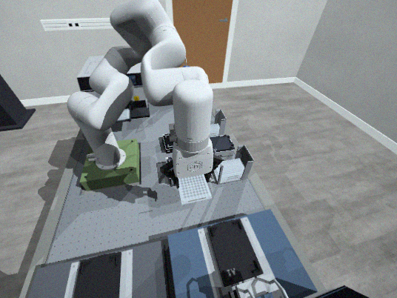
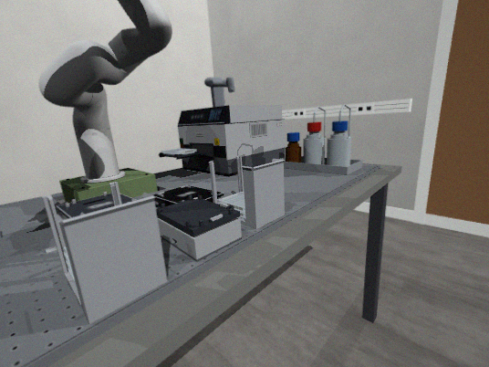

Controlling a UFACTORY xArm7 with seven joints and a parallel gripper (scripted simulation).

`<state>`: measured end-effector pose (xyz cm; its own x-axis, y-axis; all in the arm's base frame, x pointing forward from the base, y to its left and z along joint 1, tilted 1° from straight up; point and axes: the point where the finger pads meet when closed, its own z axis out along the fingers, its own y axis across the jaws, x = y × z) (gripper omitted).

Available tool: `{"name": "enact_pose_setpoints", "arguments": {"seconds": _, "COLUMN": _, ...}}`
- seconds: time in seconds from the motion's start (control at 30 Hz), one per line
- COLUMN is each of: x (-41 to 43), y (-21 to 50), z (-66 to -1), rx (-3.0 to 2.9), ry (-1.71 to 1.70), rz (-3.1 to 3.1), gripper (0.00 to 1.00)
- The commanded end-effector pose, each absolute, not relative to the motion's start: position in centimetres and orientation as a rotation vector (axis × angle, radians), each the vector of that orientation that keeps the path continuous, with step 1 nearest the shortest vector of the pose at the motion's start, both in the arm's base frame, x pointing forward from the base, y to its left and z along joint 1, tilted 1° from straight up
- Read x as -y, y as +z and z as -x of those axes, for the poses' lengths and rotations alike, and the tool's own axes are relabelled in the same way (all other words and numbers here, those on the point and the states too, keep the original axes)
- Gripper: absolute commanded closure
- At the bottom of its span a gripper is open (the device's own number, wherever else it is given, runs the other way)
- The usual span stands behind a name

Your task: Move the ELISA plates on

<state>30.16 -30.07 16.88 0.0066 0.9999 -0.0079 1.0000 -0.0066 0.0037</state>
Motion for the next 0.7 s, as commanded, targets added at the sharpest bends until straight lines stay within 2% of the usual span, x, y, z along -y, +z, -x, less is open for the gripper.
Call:
{"name": "enact_pose_setpoints", "arguments": {"seconds": 0.0, "x": 30.1, "y": 17.0, "z": -29.1, "rx": -2.206, "ry": -0.006, "rz": -2.219, "gripper": 1.00}}
{"name": "enact_pose_setpoints", "arguments": {"seconds": 0.67, "x": 30.1, "y": 17.0, "z": -23.2, "rx": -2.204, "ry": -0.007, "rz": -2.221, "gripper": 1.00}}
